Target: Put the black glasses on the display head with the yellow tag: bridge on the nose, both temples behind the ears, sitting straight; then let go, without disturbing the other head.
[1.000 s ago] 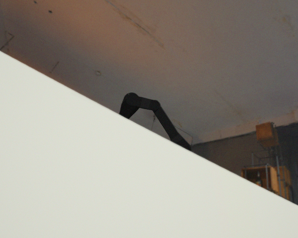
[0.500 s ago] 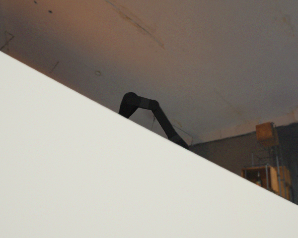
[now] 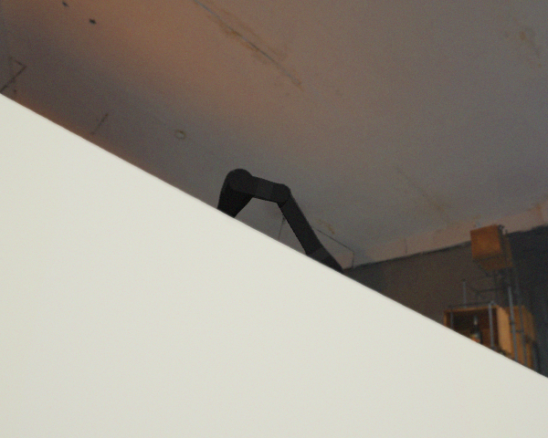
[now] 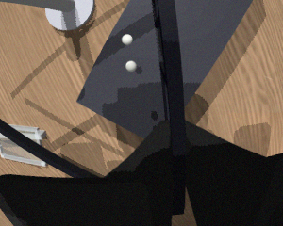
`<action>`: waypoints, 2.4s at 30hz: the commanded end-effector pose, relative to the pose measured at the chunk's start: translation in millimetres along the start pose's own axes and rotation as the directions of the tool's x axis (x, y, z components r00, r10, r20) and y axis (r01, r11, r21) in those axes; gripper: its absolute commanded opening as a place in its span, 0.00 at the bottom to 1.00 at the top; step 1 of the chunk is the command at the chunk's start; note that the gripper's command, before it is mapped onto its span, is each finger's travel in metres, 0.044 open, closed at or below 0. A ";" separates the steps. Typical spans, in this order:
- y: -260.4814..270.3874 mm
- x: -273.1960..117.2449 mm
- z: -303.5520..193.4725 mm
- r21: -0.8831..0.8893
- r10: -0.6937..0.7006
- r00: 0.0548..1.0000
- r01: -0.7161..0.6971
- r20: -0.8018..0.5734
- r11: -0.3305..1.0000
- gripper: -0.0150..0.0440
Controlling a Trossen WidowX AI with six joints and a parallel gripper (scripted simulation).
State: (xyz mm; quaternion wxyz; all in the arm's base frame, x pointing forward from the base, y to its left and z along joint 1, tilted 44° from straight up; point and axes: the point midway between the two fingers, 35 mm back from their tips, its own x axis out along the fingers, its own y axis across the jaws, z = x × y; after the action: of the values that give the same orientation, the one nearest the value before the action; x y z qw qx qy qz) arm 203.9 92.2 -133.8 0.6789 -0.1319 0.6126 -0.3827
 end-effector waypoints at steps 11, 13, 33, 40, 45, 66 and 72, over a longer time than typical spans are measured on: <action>-4.5 0.3 -10.5 0.002 0.001 1.000 -0.001 -0.006 1.000 0.25; -5.0 0.3 -12.0 0.002 0.001 1.000 -0.001 -0.006 1.000 0.25; -8.6 0.2 -26.9 0.001 0.001 1.000 -0.001 -0.006 1.000 0.25; -8.8 0.2 -27.7 0.001 0.001 1.000 -0.001 -0.007 1.000 0.25; -8.8 0.2 -26.4 0.001 0.001 1.000 -0.001 -0.006 1.000 0.25; -8.4 -3.1 -18.1 0.001 0.001 1.000 -0.001 -0.006 1.000 0.25; -6.9 -35.1 -15.1 0.001 0.002 1.000 -0.002 -0.007 1.000 0.25</action>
State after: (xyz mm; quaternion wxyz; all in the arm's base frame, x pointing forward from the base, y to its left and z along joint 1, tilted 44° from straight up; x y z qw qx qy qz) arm 185.3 102.3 -118.3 0.6738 -0.1356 0.6153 -0.3859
